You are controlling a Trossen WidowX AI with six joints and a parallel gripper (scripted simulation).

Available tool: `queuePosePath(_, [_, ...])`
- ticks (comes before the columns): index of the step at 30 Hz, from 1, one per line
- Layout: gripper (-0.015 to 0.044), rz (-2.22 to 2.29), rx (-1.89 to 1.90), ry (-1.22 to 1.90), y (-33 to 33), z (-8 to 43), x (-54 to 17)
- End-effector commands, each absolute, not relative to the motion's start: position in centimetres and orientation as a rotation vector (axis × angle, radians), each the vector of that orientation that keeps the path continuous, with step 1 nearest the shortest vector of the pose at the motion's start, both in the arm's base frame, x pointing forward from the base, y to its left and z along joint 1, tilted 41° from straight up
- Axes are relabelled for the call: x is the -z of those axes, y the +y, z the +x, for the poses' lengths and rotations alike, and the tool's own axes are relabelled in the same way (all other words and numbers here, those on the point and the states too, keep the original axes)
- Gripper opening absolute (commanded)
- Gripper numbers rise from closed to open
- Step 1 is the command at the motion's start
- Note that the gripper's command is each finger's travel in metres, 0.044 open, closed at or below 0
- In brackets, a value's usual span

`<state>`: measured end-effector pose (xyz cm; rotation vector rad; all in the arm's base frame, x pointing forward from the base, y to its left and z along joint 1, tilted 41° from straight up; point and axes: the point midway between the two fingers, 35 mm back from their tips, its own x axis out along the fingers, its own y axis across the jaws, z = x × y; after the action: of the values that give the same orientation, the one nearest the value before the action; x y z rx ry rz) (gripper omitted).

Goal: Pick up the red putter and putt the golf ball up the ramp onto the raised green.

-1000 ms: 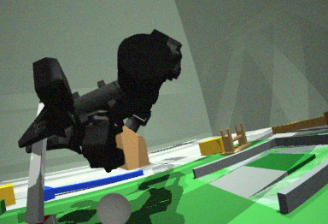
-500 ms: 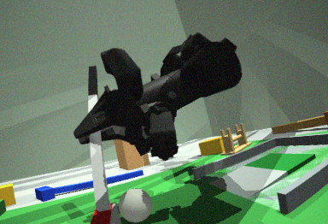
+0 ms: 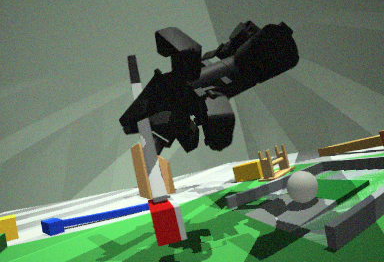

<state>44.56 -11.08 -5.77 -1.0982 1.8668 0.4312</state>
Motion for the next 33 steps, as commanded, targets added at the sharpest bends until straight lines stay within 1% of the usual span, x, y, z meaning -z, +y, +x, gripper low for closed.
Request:
queuePosePath(1, [0.0, -1.105, -0.403, 1.846, -12.29, 45.05, 3.48])
queuePosePath(4, [0.0, -1.093, -0.407, 1.854, -12.09, 44.86, 4.4])
queuePosePath(33, [0.0, -1.093, -0.407, 1.854, -12.09, 44.86, 4.4])
